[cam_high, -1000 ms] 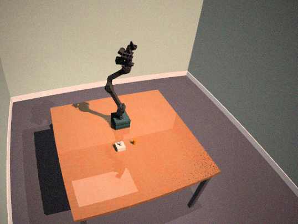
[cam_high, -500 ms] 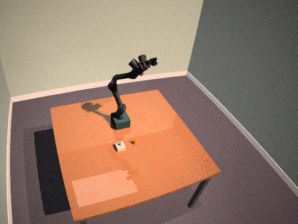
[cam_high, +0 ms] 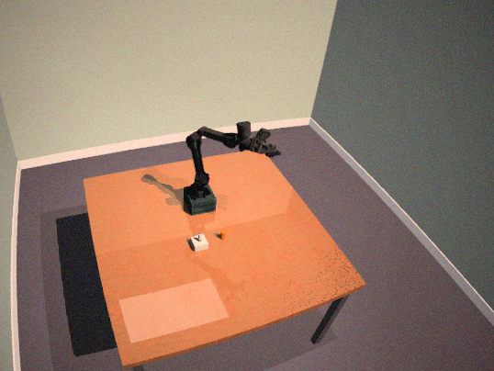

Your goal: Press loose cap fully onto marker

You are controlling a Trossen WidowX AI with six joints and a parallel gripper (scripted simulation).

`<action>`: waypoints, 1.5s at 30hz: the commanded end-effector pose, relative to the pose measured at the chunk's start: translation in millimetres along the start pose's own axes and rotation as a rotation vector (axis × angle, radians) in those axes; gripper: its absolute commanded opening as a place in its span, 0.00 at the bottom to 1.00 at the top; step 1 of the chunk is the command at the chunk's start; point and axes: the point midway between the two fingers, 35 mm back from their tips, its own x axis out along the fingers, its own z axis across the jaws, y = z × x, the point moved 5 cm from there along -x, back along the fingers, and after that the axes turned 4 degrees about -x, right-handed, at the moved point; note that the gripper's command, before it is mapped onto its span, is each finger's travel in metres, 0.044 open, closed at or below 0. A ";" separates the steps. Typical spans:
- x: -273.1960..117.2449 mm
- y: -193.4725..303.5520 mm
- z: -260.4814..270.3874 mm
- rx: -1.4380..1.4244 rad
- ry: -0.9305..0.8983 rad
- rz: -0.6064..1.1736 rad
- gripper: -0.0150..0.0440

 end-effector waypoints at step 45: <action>-166.4 377.0 134.1 -0.238 -1.291 1.249 0.66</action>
